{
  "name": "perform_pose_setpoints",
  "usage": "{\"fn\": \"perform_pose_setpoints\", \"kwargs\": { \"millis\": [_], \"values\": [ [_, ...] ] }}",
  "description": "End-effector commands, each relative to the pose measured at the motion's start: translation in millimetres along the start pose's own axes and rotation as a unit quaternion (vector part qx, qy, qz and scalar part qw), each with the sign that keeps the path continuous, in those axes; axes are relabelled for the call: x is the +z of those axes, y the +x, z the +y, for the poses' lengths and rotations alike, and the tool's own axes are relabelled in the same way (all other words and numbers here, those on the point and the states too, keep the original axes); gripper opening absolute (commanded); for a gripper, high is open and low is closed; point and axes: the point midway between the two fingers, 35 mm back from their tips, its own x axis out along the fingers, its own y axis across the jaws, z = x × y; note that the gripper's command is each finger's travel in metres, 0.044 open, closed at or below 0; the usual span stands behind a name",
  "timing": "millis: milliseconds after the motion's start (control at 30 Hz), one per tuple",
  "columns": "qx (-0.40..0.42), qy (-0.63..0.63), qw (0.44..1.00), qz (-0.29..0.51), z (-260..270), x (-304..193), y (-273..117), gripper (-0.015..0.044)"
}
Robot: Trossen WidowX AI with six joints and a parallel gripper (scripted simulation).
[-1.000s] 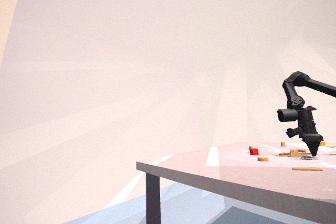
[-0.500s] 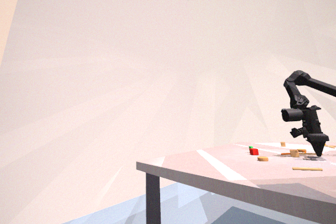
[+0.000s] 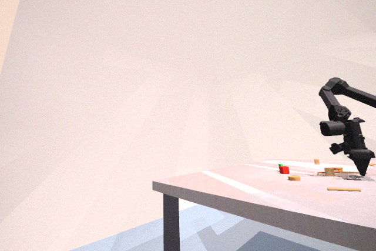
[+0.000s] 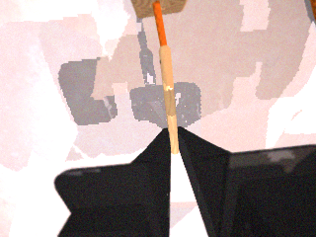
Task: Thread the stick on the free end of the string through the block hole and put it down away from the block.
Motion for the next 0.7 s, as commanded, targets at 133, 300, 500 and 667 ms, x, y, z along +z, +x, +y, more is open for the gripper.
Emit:
{"fn": "perform_pose_setpoints", "kwargs": {
  "millis": [133,300,500,667],
  "values": [
    [0.000,0.001,1.000,0.003,0,-11,1,0.0000],
    [-0.001,0.004,1.000,0.002,1,-16,1,0.0000],
    [0.000,0.005,1.000,0.002,0,-18,-2,0.0000],
    [0.009,0.004,1.000,0.002,1,-29,10,0.0000]
  ]
}}
